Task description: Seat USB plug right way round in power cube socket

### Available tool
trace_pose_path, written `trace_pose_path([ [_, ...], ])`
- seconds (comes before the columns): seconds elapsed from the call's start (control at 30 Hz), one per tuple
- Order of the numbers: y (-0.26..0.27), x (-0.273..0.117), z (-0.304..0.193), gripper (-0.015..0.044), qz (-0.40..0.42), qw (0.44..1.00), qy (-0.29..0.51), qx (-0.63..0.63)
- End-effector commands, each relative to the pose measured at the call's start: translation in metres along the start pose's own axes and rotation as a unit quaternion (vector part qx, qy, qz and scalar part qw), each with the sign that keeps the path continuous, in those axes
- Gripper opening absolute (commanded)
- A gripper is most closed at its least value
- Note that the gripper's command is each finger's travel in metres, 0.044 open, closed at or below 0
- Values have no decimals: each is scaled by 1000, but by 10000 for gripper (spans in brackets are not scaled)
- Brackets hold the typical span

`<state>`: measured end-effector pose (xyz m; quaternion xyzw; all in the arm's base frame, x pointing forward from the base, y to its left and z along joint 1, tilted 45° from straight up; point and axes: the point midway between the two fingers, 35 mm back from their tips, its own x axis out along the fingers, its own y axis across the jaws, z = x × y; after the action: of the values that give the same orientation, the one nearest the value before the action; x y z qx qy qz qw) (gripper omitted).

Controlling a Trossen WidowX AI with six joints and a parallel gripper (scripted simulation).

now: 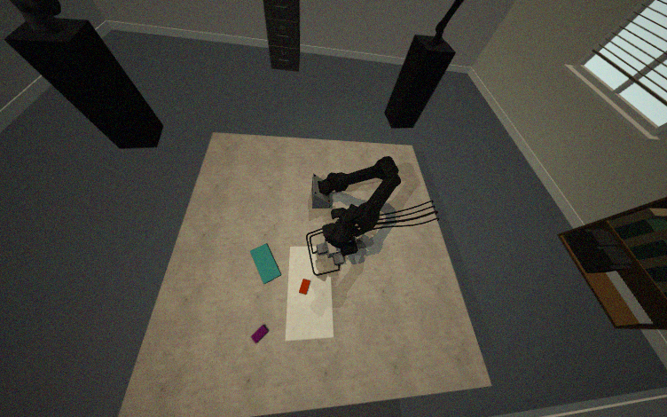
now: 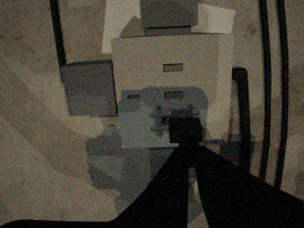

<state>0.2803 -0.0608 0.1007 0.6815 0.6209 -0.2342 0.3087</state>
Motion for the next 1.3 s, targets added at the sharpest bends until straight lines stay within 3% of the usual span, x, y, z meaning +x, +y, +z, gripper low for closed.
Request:
trace_pose_path([
  [0.0,0,1,-1,0,1,1000,3,-2],
  [1.27,1,5,-3,0,1,1000,18,-4],
])
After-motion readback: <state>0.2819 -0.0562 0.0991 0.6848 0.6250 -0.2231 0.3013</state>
